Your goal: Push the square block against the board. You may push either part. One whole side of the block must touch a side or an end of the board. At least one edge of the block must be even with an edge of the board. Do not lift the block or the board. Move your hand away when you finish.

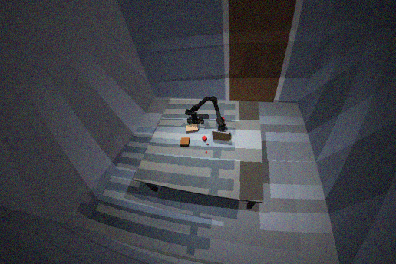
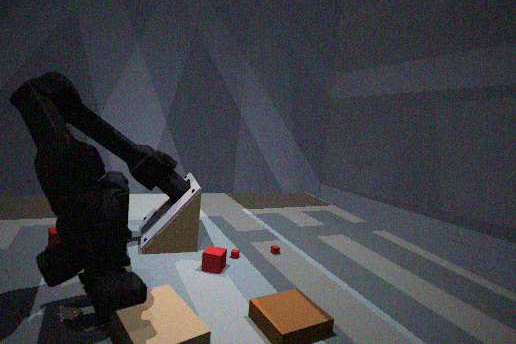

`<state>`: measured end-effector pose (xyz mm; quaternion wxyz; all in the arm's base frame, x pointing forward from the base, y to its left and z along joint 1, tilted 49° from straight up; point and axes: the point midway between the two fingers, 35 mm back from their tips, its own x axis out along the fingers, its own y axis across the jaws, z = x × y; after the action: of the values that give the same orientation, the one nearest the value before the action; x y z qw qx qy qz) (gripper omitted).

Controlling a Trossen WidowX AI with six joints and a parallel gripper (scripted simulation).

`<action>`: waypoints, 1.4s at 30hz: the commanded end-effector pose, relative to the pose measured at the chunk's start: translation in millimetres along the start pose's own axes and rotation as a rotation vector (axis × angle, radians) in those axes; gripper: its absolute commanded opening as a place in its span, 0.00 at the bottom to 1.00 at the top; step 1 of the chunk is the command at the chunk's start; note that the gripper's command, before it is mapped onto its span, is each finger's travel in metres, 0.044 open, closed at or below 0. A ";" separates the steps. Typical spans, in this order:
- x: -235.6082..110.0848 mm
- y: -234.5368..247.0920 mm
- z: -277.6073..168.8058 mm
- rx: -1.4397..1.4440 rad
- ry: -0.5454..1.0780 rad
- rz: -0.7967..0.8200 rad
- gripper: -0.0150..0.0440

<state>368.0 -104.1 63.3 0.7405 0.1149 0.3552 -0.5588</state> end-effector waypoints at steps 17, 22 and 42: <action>1.7 0.7 -20.1 -0.002 0.006 -0.003 0.25; 1.7 1.1 -24.2 -0.002 0.007 -0.003 0.25; 1.8 3.3 -40.9 -0.002 0.008 -0.002 0.25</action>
<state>359.7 -82.7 42.0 0.7433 0.1186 0.3498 -0.5577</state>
